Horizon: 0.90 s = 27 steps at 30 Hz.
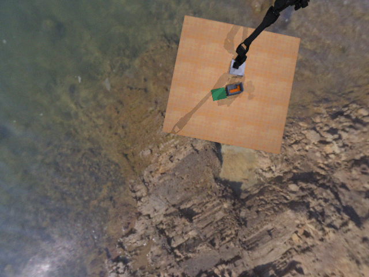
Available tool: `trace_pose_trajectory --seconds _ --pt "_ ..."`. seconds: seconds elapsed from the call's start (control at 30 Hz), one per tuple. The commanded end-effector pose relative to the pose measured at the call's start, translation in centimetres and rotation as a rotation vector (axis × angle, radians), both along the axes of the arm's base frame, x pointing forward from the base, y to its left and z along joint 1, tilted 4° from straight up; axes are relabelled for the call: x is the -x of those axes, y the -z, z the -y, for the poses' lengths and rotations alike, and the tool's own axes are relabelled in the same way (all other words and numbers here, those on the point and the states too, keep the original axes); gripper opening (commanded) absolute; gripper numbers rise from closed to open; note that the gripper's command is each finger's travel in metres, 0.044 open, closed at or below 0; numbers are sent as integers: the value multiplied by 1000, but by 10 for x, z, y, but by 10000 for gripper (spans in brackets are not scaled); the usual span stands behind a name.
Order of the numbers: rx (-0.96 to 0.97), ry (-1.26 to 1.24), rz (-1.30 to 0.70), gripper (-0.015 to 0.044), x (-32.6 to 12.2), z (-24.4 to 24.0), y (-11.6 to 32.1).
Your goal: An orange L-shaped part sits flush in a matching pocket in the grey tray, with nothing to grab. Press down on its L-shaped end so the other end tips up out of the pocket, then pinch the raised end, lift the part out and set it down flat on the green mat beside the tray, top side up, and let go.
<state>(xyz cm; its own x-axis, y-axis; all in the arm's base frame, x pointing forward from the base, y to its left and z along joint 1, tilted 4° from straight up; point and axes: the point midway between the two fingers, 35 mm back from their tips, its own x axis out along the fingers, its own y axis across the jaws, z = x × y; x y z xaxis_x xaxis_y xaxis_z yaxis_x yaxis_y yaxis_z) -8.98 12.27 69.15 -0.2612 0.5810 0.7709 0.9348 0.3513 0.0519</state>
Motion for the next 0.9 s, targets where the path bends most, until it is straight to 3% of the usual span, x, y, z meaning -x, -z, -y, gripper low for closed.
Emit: trace_pose_trajectory --seconds 0.0,0.27,0.4,0.57,0.87 --pt "1 15 13 374 1 -2 1" --pt "58 384 341 180 12 -62 36" --pt "149 660 650 180 3 -117 76" --pt "301 938 1009 180 -39 -175 130" --pt "720 1102 1783 180 -167 -232 256"
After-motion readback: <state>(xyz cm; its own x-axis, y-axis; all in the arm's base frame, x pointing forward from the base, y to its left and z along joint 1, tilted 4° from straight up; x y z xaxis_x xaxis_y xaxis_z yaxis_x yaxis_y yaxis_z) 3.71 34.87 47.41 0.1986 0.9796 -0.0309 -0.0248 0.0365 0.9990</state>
